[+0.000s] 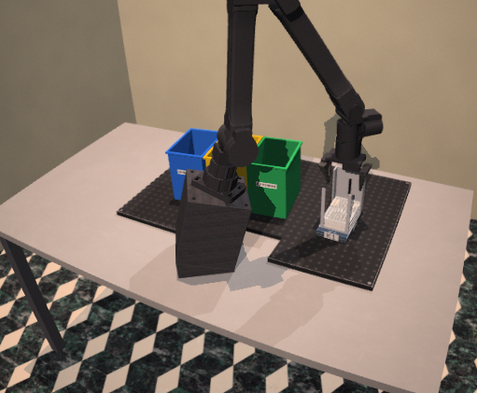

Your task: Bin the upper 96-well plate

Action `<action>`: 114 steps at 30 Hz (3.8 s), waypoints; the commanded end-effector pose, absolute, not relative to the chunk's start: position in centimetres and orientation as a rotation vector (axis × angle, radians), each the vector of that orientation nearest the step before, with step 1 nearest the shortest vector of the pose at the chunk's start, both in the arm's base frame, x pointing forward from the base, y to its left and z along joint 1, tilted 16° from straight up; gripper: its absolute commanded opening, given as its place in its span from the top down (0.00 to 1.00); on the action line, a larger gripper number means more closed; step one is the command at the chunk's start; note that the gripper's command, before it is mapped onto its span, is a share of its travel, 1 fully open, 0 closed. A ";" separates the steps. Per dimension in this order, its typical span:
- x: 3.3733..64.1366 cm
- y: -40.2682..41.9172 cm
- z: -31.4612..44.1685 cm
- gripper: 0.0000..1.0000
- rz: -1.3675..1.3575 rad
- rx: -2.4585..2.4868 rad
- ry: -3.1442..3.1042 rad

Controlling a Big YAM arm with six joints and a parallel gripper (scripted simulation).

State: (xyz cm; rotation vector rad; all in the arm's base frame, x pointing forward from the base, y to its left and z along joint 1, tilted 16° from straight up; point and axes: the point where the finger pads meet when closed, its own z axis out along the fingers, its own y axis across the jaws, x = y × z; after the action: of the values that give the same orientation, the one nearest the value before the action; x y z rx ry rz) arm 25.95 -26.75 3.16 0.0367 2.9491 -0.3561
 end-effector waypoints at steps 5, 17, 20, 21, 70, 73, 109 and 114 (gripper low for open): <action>25.7 -27.4 1.2 0.00 -0.347 0.043 2.959; 26.0 -27.8 -0.4 0.00 -0.348 0.043 2.958; 26.1 -27.9 -0.8 0.00 -0.349 0.043 2.958; 26.3 -28.1 -0.8 0.00 -0.352 0.043 2.954; 27.2 -29.6 -6.1 0.00 -0.358 0.074 2.951; 27.2 -29.6 -6.1 0.00 -0.358 0.074 2.951; 27.4 -29.8 -6.0 1.00 -0.367 0.041 2.950; 27.4 -29.8 -6.0 1.00 -0.367 0.041 2.950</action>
State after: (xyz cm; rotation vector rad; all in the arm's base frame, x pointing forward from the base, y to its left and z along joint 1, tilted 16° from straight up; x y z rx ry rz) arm 27.81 -28.81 -4.83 0.0361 2.9265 -0.3450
